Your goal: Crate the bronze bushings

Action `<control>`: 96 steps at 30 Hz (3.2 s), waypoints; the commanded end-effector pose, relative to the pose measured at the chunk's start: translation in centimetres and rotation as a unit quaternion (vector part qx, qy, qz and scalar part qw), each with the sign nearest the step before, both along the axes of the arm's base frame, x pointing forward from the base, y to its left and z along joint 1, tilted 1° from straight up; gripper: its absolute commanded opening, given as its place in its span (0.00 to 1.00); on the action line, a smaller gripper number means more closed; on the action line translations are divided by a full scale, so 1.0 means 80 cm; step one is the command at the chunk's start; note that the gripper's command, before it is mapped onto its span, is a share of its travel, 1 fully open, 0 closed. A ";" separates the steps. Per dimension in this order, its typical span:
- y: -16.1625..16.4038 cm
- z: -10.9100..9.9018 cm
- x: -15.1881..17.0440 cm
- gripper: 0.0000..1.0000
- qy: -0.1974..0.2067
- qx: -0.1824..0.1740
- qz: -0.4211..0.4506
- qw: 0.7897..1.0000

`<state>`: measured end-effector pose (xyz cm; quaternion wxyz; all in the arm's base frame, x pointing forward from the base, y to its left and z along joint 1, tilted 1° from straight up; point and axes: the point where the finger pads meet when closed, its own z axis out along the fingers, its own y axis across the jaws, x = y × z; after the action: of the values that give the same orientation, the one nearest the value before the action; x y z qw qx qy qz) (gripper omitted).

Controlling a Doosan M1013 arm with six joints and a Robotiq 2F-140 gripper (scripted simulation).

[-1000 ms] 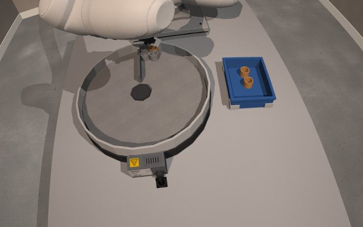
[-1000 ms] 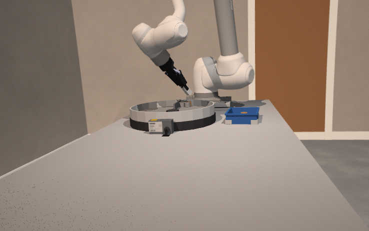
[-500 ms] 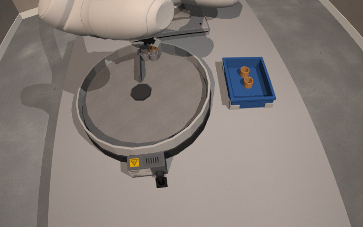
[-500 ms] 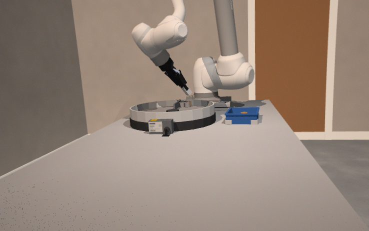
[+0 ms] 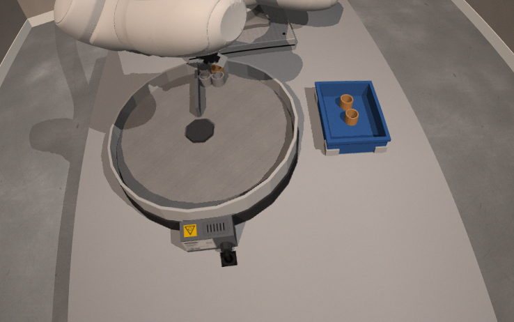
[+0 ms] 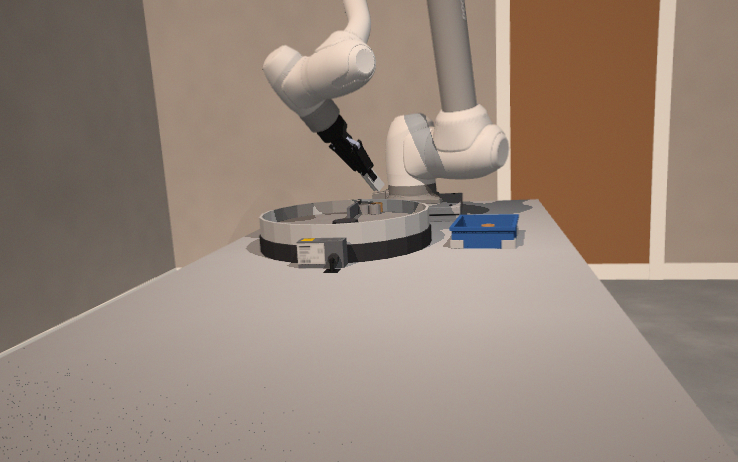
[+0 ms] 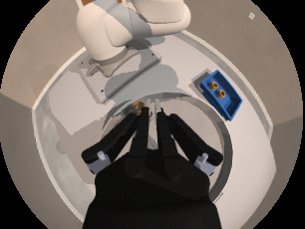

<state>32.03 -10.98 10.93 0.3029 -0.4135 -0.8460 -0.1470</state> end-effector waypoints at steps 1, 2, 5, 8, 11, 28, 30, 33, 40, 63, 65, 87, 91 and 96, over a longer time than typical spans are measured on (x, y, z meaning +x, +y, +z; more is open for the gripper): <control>0.000 0.000 0.000 0.06 0.000 0.000 0.000 1.000; 0.000 0.000 0.000 0.06 0.000 0.000 0.000 1.000; 0.000 0.000 0.000 0.06 0.000 0.000 0.000 1.000; 0.000 0.000 0.000 0.06 0.000 0.000 0.000 1.000; 0.000 0.000 0.000 0.06 0.000 0.000 0.000 1.000; 0.000 -0.029 0.000 0.06 0.000 0.000 0.000 1.000; 0.000 -0.029 0.000 0.06 0.000 0.000 0.000 1.000; 0.000 -0.029 0.000 0.06 0.000 0.000 0.000 1.000; 0.000 -0.029 0.000 0.06 0.000 0.000 0.000 1.000; 0.000 -0.029 0.000 0.06 0.000 0.000 0.000 1.000; 0.000 -0.030 0.000 0.06 0.000 0.000 0.000 1.000; 0.000 -0.042 0.000 0.06 0.000 0.000 0.000 1.000; 0.000 -0.042 0.000 0.06 0.000 0.000 0.000 1.000; 0.000 -0.042 0.000 0.06 0.000 0.000 0.000 1.000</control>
<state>32.06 -10.99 7.59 0.3029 -0.4135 -0.8460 -0.1470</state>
